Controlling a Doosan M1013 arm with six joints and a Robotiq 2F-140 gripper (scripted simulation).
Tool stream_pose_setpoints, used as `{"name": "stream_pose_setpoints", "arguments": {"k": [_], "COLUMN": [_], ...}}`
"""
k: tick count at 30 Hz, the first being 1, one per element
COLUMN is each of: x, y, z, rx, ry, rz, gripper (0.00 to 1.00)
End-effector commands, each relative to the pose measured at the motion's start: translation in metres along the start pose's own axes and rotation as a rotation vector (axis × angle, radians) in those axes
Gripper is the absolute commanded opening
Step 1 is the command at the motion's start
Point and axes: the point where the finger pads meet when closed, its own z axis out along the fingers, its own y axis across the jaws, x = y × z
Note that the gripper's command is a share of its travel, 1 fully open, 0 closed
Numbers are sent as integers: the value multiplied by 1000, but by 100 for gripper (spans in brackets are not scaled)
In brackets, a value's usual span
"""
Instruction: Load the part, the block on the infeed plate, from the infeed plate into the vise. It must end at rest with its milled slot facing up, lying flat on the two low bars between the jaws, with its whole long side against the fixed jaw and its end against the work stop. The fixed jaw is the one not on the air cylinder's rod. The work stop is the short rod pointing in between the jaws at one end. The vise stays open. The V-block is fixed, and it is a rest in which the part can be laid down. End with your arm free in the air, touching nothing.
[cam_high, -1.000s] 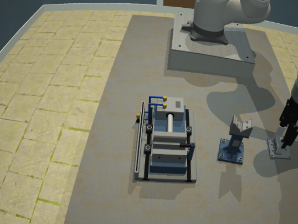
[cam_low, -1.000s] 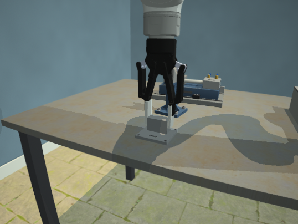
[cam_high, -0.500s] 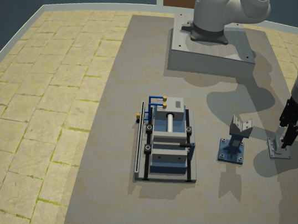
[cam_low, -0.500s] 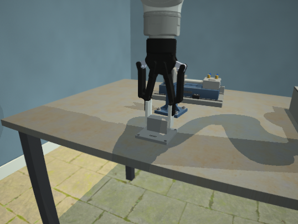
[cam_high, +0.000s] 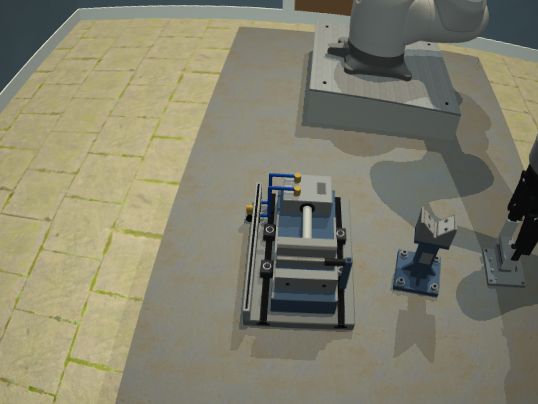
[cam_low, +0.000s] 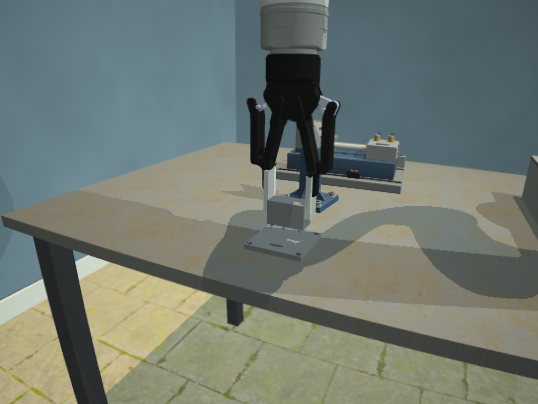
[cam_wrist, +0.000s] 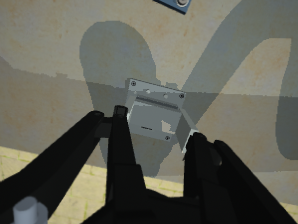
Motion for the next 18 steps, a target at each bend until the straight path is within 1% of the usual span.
{"name": "stream_pose_setpoints", "arguments": {"k": [1,2,5,17,18], "x": [-2,-2,-2,-2,-2], "y": [-1,-1,-1,-1,-1], "z": [-9,-9,-18,-63,-63], "rx": [2,2,2,2,2], "ry": [-1,-1,-1,-1,-1], "rz": [-6,-6,-6,-6,-6], "gripper": [0,0,0,0,0]}}
